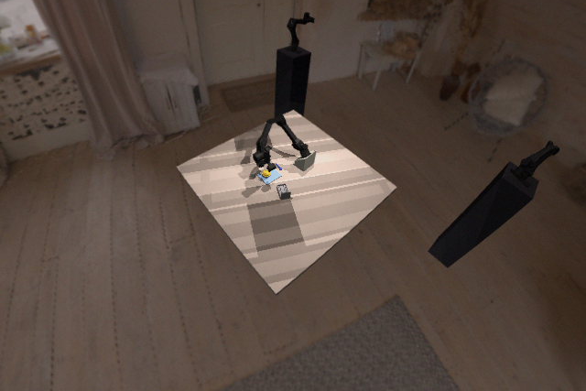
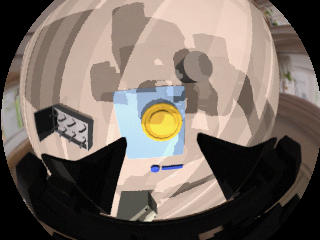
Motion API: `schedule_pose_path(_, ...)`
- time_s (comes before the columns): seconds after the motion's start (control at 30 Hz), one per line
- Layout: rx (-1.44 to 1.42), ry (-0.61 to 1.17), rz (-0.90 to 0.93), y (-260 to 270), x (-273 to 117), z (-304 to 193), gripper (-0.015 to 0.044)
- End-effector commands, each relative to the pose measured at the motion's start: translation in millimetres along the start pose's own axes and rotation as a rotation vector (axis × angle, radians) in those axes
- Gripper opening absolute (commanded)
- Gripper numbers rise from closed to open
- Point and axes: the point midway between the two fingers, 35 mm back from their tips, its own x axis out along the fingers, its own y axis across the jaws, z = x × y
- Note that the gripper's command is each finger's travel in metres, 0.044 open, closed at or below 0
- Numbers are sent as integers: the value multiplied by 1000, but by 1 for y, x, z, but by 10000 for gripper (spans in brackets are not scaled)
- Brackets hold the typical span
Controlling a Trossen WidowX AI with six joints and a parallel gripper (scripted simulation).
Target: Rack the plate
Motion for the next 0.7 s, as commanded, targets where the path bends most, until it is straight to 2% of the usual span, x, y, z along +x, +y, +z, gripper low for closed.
schedule_pose_path(0.0, -5, -10, -7, -1, 15, -7, 400)
schedule_pose_path(0.67, -4, -7, -4, -1, 43, -6, 400)
